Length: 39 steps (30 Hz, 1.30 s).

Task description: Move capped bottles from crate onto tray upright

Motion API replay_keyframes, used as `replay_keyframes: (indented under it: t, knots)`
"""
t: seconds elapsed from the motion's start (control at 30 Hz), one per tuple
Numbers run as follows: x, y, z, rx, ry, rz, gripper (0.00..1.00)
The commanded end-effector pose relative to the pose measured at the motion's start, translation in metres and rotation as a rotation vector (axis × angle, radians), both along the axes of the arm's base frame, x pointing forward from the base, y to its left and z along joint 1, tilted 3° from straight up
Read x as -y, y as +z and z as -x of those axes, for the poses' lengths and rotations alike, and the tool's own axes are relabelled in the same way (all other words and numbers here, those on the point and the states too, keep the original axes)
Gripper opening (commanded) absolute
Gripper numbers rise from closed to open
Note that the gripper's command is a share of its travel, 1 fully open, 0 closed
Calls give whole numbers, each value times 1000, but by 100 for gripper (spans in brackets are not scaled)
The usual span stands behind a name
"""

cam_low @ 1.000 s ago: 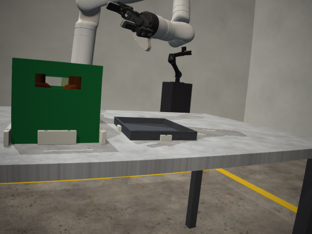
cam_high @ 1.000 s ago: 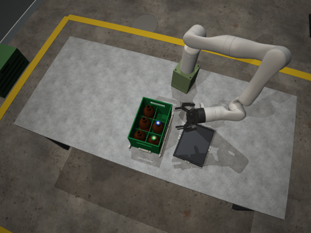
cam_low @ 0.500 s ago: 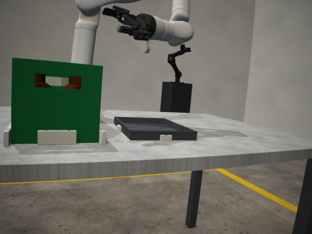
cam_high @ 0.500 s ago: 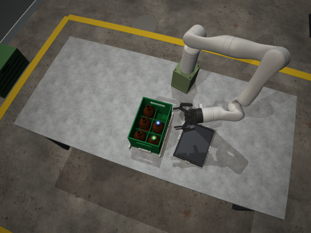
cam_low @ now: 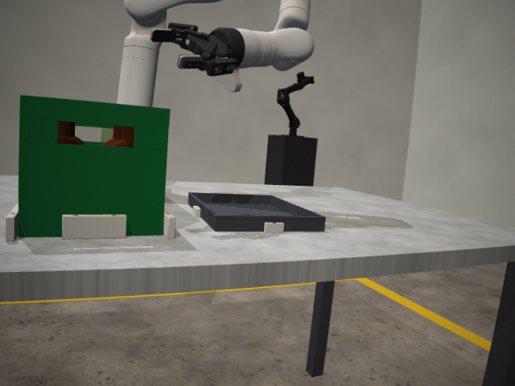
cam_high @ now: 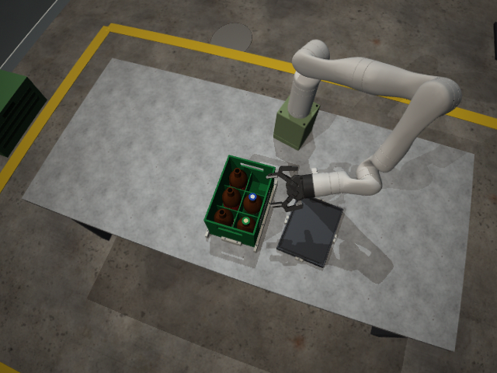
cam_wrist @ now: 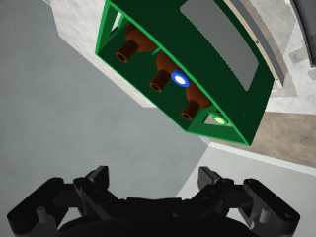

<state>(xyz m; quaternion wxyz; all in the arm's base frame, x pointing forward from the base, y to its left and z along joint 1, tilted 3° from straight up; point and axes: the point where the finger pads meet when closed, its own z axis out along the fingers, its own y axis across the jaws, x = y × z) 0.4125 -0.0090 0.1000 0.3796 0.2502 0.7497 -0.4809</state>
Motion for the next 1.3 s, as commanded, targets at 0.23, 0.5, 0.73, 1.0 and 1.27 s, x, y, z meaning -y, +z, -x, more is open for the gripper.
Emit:
replay_keyframes:
  t: [0.23, 0.5, 0.73, 1.0, 1.27]
  knots:
    - [25, -21, 2, 12, -66, -102, 100]
    - [35, -33, 2, 18, -91, -166, 100]
    - [55, -45, 3, 27, -135, -244, 100]
    - [67, -53, 3, 31, -157, -306, 100]
    - [94, -56, 4, 41, -207, -395, 100]
